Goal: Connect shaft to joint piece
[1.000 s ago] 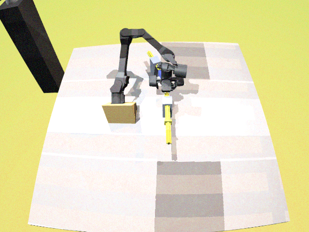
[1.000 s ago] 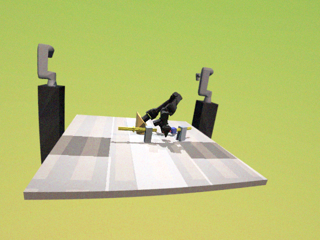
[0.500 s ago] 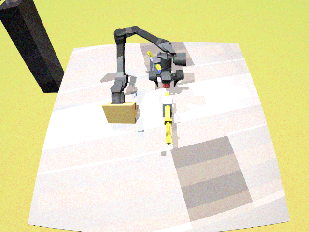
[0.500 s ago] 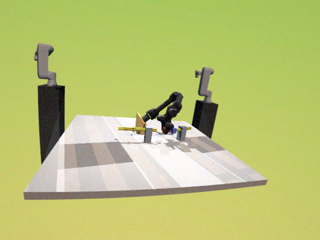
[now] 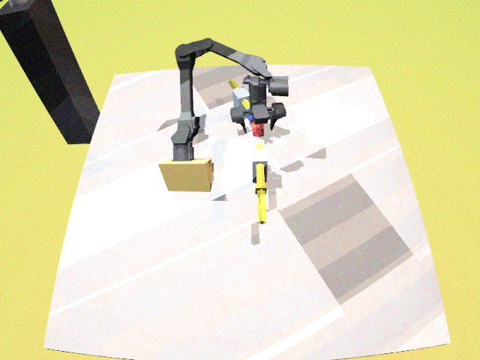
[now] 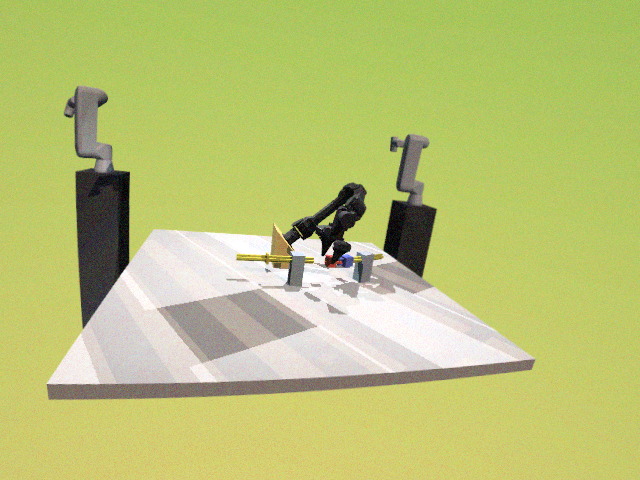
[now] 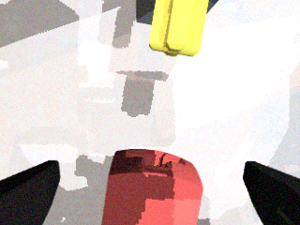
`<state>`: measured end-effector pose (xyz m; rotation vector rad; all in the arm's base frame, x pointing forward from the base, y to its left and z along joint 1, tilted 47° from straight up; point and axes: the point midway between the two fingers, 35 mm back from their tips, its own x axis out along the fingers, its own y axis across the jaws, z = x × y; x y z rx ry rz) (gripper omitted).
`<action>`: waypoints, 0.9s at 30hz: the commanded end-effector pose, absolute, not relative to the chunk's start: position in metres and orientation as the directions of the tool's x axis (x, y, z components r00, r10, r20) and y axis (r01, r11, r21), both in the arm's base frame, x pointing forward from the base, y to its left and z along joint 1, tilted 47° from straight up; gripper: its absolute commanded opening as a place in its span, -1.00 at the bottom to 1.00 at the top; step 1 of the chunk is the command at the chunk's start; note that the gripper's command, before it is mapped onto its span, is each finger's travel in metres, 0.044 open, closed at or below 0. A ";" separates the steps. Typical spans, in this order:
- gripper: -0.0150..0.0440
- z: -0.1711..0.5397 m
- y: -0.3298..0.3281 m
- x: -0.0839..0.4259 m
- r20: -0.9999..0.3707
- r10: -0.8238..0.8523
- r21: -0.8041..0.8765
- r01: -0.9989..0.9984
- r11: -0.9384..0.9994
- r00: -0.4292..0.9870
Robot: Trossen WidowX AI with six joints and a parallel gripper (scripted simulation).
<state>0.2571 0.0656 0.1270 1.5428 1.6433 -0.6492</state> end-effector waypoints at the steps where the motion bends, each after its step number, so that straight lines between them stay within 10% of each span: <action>1: 1.00 0.139 0.052 0.260 -0.802 0.595 0.240 0.944 0.228 0.060; 27: 1.00 0.203 -0.021 0.250 -0.743 0.641 0.659 0.372 0.654 0.189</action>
